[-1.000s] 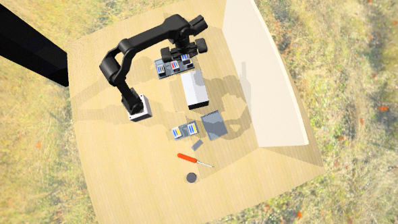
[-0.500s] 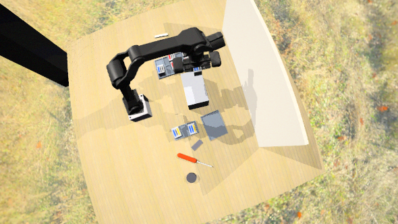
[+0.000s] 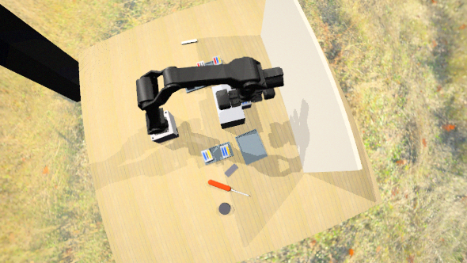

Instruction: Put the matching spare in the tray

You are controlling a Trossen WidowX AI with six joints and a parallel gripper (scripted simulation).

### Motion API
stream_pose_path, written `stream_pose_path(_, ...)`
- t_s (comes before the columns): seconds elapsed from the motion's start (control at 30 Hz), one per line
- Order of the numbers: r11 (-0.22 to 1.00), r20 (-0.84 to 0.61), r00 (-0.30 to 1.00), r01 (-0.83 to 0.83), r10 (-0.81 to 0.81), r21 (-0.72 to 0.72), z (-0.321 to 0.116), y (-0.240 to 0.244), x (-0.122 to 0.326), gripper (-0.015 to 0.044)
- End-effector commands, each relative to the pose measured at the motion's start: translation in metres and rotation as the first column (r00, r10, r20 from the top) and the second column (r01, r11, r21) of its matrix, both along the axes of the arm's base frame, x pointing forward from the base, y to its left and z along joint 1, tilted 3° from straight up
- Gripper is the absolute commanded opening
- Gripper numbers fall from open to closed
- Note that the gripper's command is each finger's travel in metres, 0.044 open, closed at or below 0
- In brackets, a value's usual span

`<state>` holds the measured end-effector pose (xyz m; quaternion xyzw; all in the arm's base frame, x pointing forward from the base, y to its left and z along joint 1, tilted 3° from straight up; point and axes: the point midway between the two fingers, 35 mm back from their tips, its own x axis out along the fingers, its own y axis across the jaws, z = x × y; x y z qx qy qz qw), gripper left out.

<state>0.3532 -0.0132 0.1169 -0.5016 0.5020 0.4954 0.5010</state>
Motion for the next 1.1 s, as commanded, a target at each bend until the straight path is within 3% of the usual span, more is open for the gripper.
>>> stream_pose_path(0.0,1.0,0.0,1.0,-0.026,0.026,-0.014,0.001,-0.032,0.005,0.0)
stream_pose_path(0.57,0.992,-0.021,0.993,-0.116,0.115,-0.043,0.002,-0.14,-0.003,0.0)
stream_pose_path(1.07,0.992,-0.022,0.993,-0.12,0.119,-0.044,-0.006,-0.145,-0.003,0.0)
